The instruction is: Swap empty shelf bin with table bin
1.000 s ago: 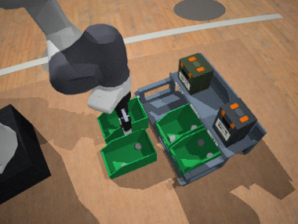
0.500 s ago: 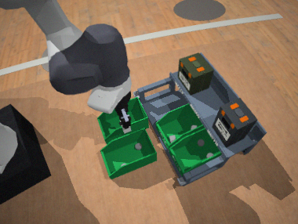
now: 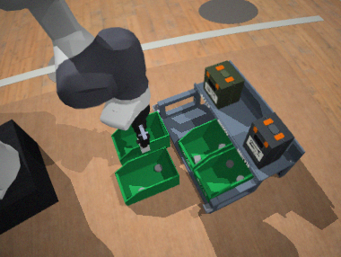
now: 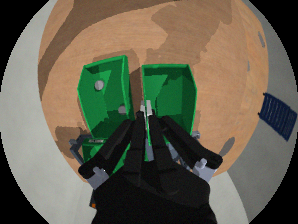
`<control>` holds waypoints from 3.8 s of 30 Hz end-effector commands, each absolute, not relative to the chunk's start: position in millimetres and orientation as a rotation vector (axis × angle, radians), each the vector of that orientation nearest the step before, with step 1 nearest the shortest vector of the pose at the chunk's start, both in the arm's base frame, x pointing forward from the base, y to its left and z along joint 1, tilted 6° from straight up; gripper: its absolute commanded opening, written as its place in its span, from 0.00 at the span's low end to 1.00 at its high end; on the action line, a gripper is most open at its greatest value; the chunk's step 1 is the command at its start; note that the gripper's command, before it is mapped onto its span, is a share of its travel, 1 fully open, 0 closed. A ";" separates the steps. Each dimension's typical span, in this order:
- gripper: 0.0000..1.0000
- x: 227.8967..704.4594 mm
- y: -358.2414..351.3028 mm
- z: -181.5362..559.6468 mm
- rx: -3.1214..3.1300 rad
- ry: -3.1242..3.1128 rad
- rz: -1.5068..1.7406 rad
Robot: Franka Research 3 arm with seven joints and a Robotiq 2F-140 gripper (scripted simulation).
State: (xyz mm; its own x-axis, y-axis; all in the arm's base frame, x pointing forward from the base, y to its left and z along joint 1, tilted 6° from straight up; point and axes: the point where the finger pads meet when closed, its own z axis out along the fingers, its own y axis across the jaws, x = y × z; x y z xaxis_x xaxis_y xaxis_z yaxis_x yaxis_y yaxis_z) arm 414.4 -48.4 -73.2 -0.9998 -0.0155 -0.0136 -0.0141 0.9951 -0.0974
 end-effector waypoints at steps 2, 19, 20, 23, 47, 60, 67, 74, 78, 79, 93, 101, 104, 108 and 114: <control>0.00 415.9 -48.3 -73.2 -0.038 3.120 -0.153; 0.00 415.8 -48.0 -69.9 -0.038 3.120 -0.153; 0.00 415.8 -47.9 -68.8 -0.038 3.120 -0.153; 0.00 415.7 -47.6 -66.1 -0.038 3.120 -0.153; 0.00 414.7 -42.1 -10.2 -0.038 3.120 -0.153; 0.00 414.3 -40.1 9.8 -0.038 3.120 -0.153; 0.00 414.2 -39.9 12.3 -0.038 3.120 -0.153; 0.00 414.2 -39.9 12.3 -0.038 3.120 -0.153; 0.00 414.2 -39.9 12.3 -0.038 3.120 -0.153; 0.00 414.2 -39.9 12.3 -0.038 3.120 -0.153; 0.00 412.6 -60.3 14.4 -0.038 3.120 -0.153; 0.00 408.5 -111.5 19.6 -0.038 3.120 -0.153; 0.00 406.4 -137.4 22.2 -0.038 3.120 -0.153; 0.00 404.1 -165.3 25.0 -0.038 3.120 -0.153; 0.00 400.2 -213.2 29.8 -0.038 3.120 -0.153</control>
State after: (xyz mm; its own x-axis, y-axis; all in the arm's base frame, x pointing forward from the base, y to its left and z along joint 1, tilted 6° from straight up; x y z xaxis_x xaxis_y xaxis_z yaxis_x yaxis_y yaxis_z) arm 402.2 -191.0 28.0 -0.9963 0.0788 -0.0342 0.0825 0.9886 -0.1256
